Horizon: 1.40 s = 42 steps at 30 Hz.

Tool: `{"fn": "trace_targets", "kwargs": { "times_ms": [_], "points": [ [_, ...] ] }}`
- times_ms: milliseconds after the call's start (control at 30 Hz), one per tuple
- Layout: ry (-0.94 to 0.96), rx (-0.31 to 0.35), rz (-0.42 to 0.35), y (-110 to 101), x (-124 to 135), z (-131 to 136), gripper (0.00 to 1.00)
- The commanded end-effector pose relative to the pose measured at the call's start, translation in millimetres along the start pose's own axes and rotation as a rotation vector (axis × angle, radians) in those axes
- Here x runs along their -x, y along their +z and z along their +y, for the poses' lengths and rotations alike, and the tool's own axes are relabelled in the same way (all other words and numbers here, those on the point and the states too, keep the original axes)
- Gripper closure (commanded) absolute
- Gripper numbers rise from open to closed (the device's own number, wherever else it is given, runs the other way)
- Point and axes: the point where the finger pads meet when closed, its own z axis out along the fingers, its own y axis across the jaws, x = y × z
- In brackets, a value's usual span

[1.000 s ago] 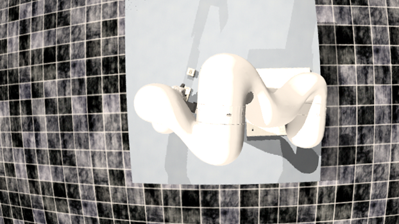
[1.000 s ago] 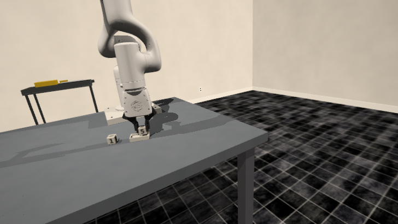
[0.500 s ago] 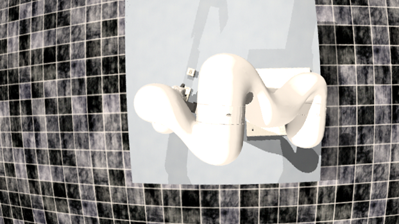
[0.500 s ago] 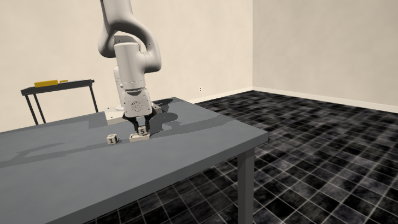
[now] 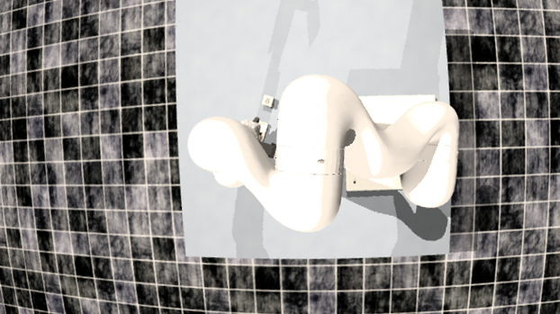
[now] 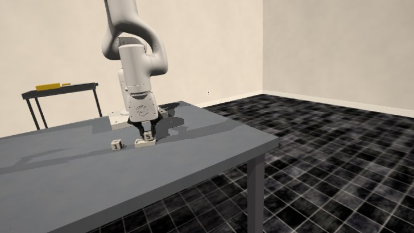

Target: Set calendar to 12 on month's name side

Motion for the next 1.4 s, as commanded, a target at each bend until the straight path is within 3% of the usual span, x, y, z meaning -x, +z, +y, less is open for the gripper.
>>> {"fn": "trace_targets", "kwargs": {
  "times_ms": [0, 1367],
  "points": [
    [0.0, 0.0, -0.002, -0.2, 0.8, 0.2, 0.73],
    [0.0, 0.0, -0.002, 9.3, 0.8, 0.2, 0.73]
  ]
}}
